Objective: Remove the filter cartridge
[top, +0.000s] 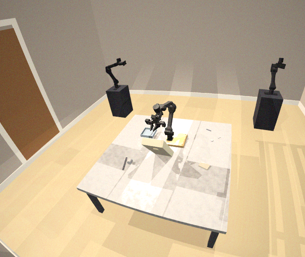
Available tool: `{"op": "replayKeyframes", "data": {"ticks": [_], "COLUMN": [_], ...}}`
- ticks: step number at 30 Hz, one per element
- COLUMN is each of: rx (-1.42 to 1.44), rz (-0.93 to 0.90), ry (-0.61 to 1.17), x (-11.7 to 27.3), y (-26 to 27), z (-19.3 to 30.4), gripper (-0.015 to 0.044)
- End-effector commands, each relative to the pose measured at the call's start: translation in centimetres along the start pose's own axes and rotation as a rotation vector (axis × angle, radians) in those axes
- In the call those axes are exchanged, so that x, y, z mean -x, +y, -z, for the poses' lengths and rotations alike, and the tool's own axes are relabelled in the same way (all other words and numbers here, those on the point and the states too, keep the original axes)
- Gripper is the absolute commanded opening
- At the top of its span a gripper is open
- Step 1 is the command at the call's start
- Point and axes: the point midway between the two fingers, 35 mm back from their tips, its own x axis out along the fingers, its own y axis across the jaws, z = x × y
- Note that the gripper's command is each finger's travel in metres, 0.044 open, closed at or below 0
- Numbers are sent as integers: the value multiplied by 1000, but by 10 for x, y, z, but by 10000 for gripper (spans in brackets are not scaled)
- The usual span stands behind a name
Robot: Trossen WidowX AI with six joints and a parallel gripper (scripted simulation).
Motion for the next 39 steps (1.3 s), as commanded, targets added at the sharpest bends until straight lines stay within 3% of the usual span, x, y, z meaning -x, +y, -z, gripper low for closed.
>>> {"op": "replayKeyframes", "data": {"ticks": [1, 14, 39], "rx": [173, 182, 182], "rz": [-101, -106, -106], "ry": [188, 195, 192], "x": [-4, -6, -45], "y": [40, 42, 46], "z": [43, 45, 52], "gripper": [107, 107, 107]}}
